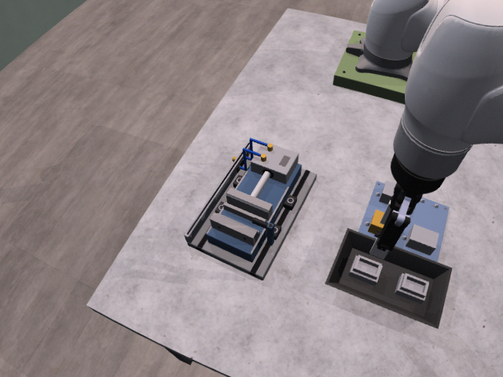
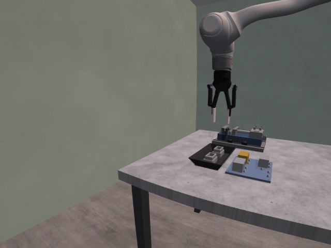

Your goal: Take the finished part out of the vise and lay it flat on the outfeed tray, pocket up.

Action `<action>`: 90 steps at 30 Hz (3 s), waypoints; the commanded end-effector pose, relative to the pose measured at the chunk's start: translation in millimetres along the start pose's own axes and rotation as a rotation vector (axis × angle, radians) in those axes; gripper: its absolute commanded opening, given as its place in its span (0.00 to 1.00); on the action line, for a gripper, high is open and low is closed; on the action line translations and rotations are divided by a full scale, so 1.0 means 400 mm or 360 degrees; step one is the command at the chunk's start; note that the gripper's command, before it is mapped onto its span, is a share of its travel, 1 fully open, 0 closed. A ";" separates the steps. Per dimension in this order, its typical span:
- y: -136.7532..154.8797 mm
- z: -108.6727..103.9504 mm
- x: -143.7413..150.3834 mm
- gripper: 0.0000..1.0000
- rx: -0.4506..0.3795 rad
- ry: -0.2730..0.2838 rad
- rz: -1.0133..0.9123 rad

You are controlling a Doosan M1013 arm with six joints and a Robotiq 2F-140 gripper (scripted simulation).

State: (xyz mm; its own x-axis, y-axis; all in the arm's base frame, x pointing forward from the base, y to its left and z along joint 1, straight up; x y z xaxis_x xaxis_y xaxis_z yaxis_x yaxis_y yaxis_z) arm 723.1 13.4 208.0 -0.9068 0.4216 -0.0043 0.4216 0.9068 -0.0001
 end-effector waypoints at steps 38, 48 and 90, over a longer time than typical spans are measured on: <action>0.000 -0.048 0.000 0.00 0.0000 0.0000 0.0000; 0.000 -0.048 0.000 0.00 0.0000 0.0000 0.0000; 0.000 -0.048 0.000 0.00 0.0000 0.0000 0.0000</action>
State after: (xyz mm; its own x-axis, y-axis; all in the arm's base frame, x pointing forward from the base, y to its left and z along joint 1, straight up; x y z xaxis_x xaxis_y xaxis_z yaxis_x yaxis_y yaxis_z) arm 723.1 13.5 227.1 -0.9068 0.4216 -0.0041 0.4216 0.9068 -0.0002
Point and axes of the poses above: the point where the finger pads meet when closed, its own z axis out along the fingers, its own x axis across the jaws, y = z × x, the point moved 5 cm from there along -z, back along the fingers, and after that the axes turned 15 degrees about z, right-handed, at the moved point
